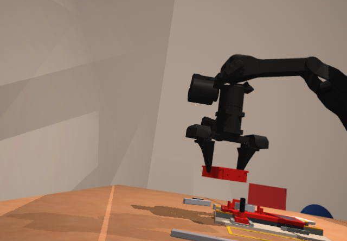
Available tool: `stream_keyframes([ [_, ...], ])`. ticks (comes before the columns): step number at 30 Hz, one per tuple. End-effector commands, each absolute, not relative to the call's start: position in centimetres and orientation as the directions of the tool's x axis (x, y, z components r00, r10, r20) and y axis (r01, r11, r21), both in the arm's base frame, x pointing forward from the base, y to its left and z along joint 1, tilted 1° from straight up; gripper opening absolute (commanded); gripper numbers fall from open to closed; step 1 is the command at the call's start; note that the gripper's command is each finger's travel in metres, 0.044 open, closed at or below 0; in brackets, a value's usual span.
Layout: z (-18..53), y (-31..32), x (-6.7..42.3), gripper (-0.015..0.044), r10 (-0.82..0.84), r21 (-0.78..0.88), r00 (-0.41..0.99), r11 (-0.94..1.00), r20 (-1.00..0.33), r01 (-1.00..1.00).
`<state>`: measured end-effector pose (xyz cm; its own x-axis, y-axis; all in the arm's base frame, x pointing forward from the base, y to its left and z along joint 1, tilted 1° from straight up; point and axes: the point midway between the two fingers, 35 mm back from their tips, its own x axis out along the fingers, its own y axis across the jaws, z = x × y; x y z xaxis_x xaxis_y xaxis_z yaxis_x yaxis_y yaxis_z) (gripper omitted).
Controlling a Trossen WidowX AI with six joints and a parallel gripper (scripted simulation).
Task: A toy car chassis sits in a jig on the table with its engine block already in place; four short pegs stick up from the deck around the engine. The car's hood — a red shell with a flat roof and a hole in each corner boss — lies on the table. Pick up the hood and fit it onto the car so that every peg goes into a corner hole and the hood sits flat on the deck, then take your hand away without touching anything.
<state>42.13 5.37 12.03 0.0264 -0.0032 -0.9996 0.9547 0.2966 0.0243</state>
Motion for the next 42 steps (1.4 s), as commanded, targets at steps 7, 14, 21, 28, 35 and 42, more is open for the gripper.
stream_keyframes([
  [7, 12.1, 1.9, 41.1, 0.0000, -0.007, 0.018, 0.025, 0.491, -1.000, 0.871],
  [14, 12.1, -0.4, 40.2, 0.0000, -0.008, 0.013, 0.024, 0.620, -1.000, 0.784],
  [21, 12.1, -2.6, 39.2, 0.0000, -0.008, 0.010, 0.023, 0.735, -1.000, 0.678],
  [28, 12.1, -4.6, 38.0, 0.0000, -0.007, 0.007, 0.023, 0.831, -1.000, 0.556],
  [35, 12.0, -6.4, 36.7, 0.0000, -0.007, 0.003, 0.022, 0.908, -1.000, 0.419],
  [42, 11.9, -8.1, 35.2, 0.0000, -0.006, 0.000, 0.022, 0.962, -1.000, 0.273],
])
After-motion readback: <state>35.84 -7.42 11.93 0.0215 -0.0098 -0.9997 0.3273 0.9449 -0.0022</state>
